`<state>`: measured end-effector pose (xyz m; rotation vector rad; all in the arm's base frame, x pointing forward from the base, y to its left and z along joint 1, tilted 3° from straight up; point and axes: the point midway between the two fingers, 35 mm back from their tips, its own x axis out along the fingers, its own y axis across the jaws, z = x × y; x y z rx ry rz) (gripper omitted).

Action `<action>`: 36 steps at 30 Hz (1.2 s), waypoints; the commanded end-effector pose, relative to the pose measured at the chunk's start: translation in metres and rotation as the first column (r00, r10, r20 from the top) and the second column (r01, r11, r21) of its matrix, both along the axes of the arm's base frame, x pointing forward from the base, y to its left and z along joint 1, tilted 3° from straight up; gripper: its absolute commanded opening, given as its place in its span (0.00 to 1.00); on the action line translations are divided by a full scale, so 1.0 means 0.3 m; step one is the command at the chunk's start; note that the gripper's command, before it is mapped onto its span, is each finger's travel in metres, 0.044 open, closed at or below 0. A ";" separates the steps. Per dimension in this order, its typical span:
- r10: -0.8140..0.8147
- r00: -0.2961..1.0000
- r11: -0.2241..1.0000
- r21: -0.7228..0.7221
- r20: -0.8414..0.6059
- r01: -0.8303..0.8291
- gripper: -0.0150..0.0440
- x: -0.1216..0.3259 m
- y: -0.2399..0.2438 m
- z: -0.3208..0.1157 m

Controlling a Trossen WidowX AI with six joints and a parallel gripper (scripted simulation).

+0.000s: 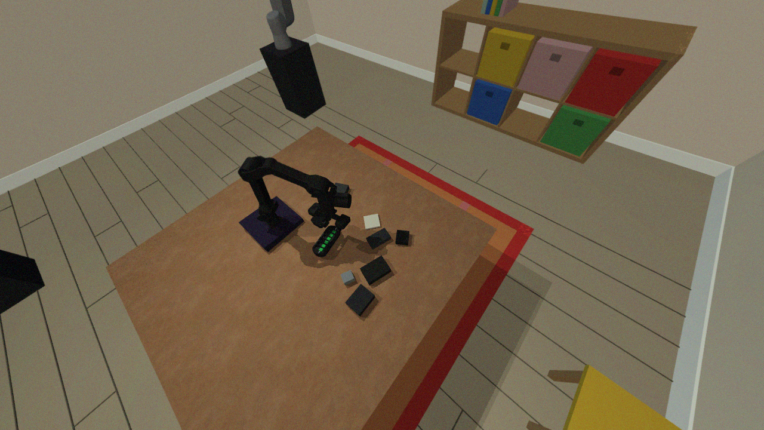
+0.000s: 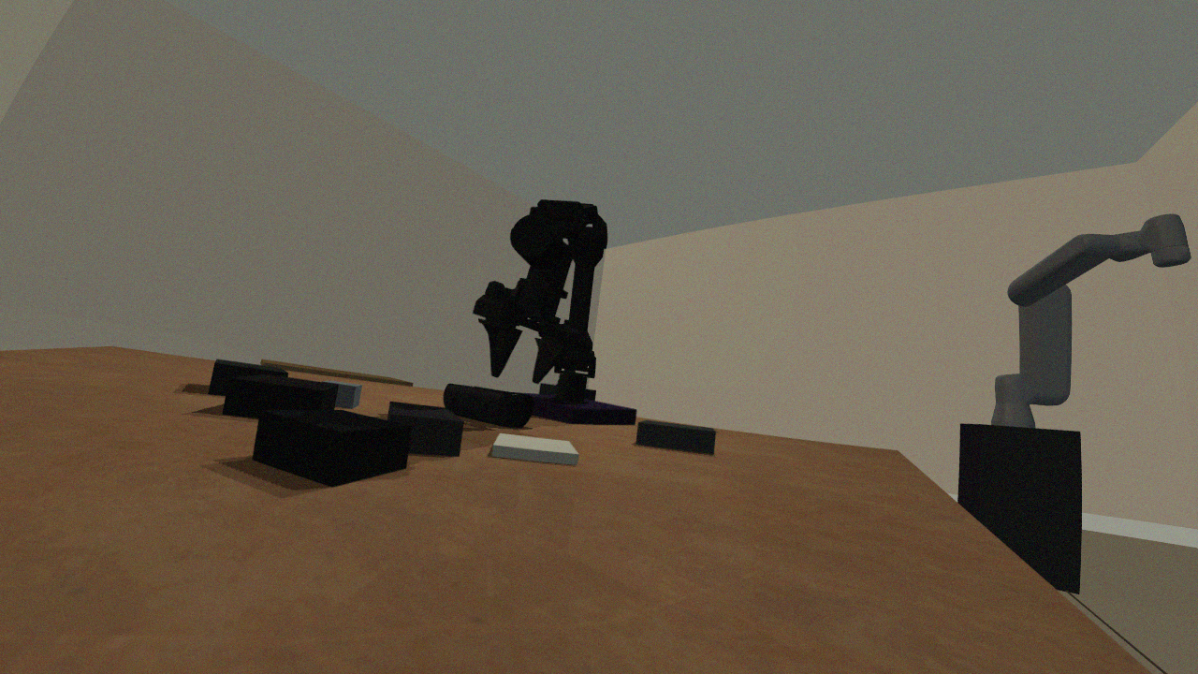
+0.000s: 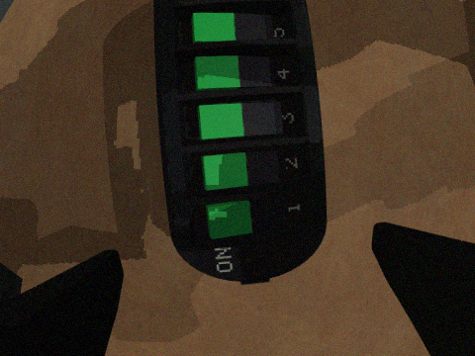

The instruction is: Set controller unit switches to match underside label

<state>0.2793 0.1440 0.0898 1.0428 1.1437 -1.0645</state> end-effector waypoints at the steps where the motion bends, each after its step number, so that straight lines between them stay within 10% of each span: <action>1: -0.003 1.000 1.000 -0.005 -0.001 0.003 1.00 0.000 -0.001 -0.025; 21: -0.002 1.000 1.000 -0.007 -0.003 0.002 1.00 0.000 0.002 -0.123; 25: -0.002 1.000 1.000 -0.007 -0.003 0.002 0.82 0.000 0.002 -0.123; 36: -0.002 1.000 1.000 -0.007 -0.003 0.002 0.81 0.000 0.002 -0.123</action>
